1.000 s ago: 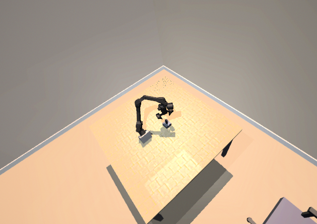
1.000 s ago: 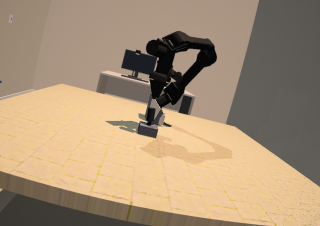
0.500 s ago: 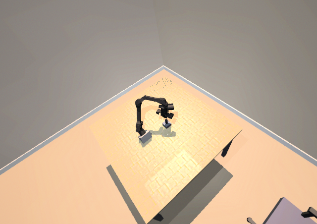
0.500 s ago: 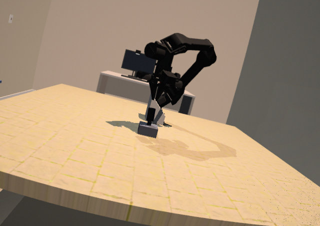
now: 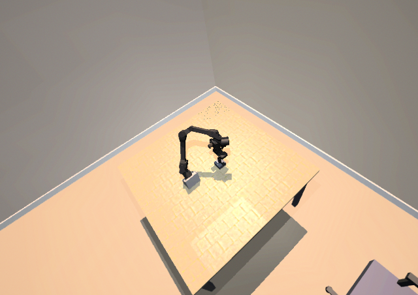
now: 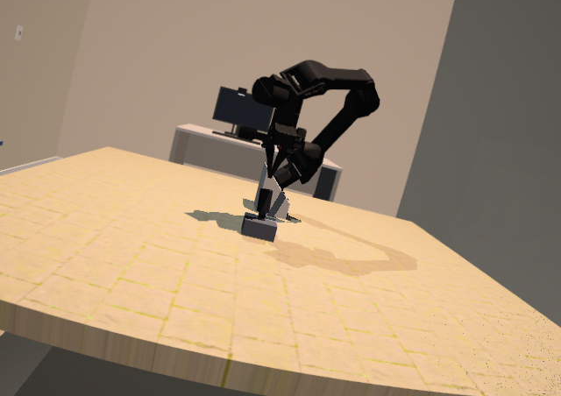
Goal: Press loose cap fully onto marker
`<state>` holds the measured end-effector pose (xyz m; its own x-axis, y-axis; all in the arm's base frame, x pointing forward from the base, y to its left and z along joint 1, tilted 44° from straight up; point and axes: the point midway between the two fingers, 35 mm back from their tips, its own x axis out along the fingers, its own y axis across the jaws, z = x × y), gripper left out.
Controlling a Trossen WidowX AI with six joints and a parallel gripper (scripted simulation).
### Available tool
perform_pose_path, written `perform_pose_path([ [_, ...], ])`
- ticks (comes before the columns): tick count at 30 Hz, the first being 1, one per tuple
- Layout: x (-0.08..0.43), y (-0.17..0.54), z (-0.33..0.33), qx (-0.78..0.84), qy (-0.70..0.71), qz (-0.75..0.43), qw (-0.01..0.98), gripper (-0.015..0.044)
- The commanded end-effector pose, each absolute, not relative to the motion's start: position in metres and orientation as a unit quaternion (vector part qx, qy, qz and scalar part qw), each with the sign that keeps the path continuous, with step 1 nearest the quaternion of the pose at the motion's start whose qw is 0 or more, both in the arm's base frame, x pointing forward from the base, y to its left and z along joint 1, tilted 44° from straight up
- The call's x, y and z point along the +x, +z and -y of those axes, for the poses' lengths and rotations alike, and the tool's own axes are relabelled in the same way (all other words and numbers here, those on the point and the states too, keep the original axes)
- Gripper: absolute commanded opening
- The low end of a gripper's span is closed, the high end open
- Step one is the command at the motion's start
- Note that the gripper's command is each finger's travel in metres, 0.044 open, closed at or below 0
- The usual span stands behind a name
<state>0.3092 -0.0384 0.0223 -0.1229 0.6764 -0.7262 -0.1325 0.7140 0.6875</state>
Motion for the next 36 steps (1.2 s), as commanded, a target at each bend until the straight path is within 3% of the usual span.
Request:
perform_pose_path([
  [1, 0.308, 0.019, 0.035, 0.205, 0.319, -0.678, 0.630, 0.0000],
  [26, 0.304, -0.005, 0.012, 0.205, 0.320, -0.678, 0.630, 0.0000],
  [36, 0.313, 0.020, 0.038, 0.201, 0.317, -0.676, 0.635, 0.0000],
])
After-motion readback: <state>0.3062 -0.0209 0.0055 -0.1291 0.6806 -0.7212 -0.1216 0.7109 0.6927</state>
